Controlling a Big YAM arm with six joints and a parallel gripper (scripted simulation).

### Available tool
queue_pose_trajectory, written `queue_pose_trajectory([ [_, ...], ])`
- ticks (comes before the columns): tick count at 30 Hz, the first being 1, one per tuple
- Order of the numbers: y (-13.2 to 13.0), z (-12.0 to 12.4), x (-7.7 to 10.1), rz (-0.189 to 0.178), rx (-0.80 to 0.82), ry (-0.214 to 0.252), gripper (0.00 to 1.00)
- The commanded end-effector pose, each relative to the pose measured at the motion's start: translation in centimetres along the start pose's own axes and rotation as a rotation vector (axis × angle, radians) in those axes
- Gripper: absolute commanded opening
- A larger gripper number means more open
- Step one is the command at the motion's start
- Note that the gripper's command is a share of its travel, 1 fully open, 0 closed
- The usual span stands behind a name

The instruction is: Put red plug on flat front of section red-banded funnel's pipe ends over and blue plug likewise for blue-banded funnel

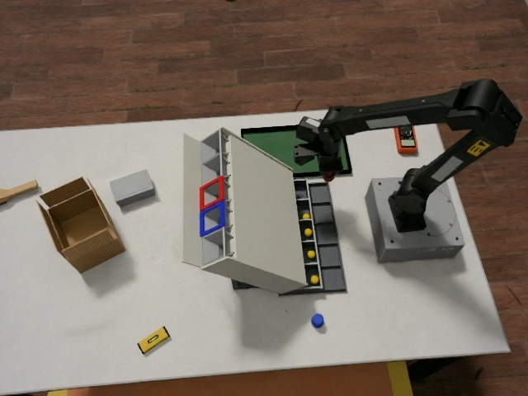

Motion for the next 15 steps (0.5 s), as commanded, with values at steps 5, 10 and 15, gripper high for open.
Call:
queue_pose_trajectory([
  [5,-1.21,-2.08,1.48,0.007,-0.003,-0.024,0.0],
  [10,-1.38,-2.4,1.58,0.005,-0.001,-0.018,0.0],
  [15,-1.55,-2.72,1.67,0.003,0.0,-0.011,0.0],
])
Point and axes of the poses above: the point where the finger pads meet when closed, its own x axis back along the fingers, its own y axis across the jaws, z = x × y, the point moved 9 cm from there along x, back along the fingers, and after that the axes turned 14 degrees about -x, right-handed, at the moved point
